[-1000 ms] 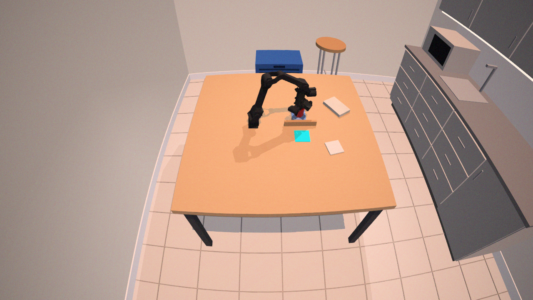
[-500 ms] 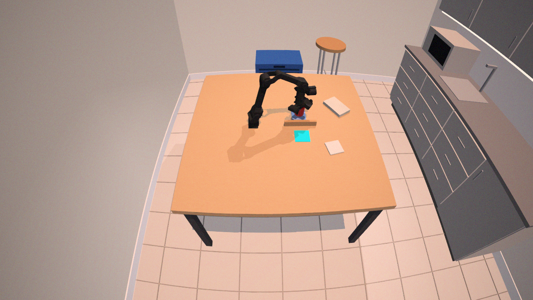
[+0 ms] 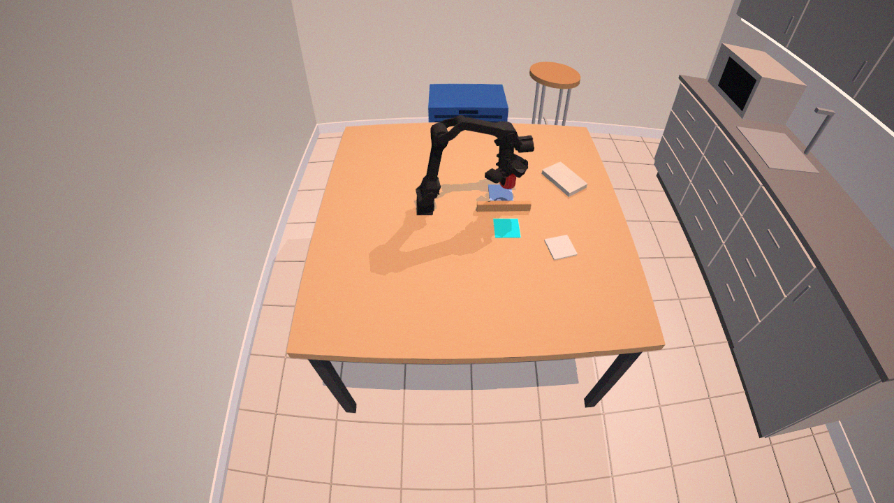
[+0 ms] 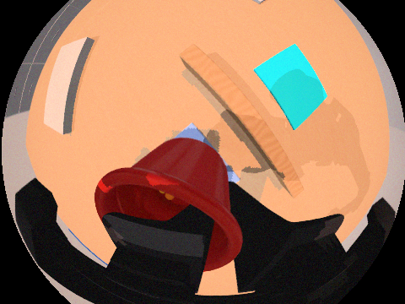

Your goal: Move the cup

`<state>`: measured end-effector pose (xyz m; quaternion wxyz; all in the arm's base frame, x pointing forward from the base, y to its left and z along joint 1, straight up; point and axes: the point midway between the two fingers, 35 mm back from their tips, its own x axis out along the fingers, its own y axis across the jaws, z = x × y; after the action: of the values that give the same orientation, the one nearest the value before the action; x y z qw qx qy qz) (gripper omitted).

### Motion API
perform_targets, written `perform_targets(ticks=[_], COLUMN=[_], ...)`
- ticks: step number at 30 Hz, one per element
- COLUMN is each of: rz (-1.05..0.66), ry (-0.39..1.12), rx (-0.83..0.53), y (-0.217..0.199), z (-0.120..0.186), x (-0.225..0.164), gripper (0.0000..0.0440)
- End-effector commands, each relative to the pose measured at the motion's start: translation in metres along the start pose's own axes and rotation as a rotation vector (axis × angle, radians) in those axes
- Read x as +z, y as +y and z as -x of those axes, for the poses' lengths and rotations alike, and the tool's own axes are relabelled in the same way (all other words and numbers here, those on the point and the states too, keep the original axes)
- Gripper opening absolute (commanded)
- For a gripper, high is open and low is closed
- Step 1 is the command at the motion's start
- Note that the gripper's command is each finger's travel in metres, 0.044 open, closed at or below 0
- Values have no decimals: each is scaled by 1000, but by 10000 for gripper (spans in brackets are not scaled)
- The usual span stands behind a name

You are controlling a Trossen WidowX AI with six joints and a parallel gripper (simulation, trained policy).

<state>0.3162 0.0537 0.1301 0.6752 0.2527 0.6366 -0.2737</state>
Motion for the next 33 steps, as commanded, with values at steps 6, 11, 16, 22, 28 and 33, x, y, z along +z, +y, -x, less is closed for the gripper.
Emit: perform_targets(ticks=[6, 11, 16, 22, 28, 33], rz=[-71, -111, -150, -197, -241, -273], ry=[-40, -69, -96, -123, -144, -156], rx=[48, 69, 85, 96, 99, 97], y=[-6, -13, -23, -38, -53, -66], z=[20, 26, 28, 27, 23, 15], x=[22, 39, 57, 76, 92, 103], gripper=[0, 0, 0, 0, 0, 0])
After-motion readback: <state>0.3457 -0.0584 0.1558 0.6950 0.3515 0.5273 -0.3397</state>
